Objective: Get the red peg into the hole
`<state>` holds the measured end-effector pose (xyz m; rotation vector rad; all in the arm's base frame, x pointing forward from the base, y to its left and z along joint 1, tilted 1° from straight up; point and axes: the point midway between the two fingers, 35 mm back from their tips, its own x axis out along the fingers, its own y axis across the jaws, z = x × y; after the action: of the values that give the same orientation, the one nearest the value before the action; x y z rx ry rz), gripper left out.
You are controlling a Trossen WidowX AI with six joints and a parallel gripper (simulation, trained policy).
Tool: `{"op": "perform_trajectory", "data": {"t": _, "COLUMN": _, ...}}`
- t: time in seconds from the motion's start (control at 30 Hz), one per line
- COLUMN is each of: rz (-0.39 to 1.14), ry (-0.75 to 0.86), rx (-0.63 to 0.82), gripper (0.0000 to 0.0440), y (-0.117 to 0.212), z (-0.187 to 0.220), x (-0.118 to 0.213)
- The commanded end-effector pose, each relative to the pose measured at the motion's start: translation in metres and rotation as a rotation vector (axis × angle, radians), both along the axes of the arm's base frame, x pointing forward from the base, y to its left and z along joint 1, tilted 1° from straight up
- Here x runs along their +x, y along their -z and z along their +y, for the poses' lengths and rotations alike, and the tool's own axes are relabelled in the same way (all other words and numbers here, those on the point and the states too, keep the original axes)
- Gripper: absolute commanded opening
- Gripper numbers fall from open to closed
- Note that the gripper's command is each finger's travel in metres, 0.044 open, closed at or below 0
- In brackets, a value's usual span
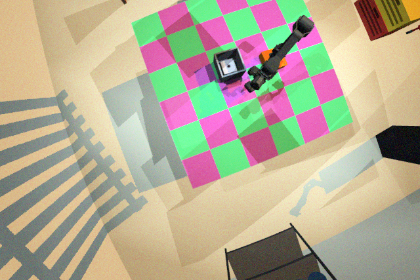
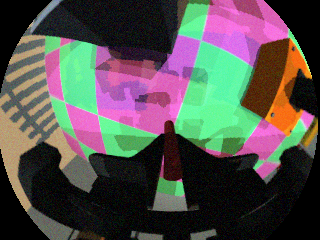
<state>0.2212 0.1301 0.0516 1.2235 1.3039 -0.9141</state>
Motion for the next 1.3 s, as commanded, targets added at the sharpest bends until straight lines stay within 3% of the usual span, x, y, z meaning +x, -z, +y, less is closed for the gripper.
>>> {"op": "perform_trajectory", "data": {"t": 0.0, "rz": -0.047, "ry": -0.005, "rx": 0.021, "gripper": 0.0, "y": -0.019, "z": 0.0, "x": 0.009}}
{"op": "perform_trajectory", "data": {"t": 0.63, "rz": -0.193, "ry": -0.016, "rx": -0.051, "gripper": 0.0, "y": -0.098, "z": -0.049, "x": 0.043}}
{"op": "perform_trajectory", "data": {"t": 1.27, "rz": -0.142, "ry": 0.026, "rx": -0.162, "gripper": 0.0, "y": -0.103, "z": -0.115, "x": 0.052}}
